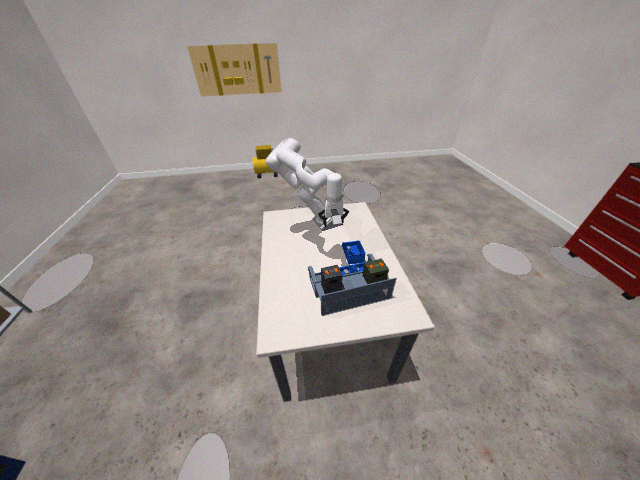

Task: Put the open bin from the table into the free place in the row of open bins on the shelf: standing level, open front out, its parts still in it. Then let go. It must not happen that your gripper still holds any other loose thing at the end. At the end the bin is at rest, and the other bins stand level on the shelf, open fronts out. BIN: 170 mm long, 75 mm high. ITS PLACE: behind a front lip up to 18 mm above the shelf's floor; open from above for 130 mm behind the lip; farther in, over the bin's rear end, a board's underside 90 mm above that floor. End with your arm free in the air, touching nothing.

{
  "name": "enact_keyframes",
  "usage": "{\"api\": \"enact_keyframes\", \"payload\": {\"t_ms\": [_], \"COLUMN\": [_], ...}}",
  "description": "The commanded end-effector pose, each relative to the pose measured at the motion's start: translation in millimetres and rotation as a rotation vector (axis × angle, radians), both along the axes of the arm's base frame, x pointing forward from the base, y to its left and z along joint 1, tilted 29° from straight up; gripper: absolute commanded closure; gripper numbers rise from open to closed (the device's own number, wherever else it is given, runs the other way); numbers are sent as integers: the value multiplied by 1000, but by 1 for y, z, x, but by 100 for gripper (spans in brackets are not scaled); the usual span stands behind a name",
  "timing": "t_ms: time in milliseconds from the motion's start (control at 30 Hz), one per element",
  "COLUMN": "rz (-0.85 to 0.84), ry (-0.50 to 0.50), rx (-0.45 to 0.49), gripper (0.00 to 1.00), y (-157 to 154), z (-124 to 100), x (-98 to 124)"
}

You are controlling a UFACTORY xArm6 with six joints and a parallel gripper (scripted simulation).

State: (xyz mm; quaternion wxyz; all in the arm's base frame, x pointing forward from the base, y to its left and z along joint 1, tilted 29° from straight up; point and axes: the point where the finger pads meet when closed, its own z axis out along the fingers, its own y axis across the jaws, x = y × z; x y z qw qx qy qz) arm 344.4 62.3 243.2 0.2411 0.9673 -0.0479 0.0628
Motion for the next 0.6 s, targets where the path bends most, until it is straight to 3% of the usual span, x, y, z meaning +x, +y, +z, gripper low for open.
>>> {"api": "enact_keyframes", "payload": {"t_ms": [0,133,300,567], "rz": [0,0,0,0], "ry": [-1,-1,-1,-1], "rx": [2,2,2,2], "gripper": [0,0,0,0], "y": [1,1,45,45], "z": [1,1,-22,-22], "x": [1,1,4,4]}}
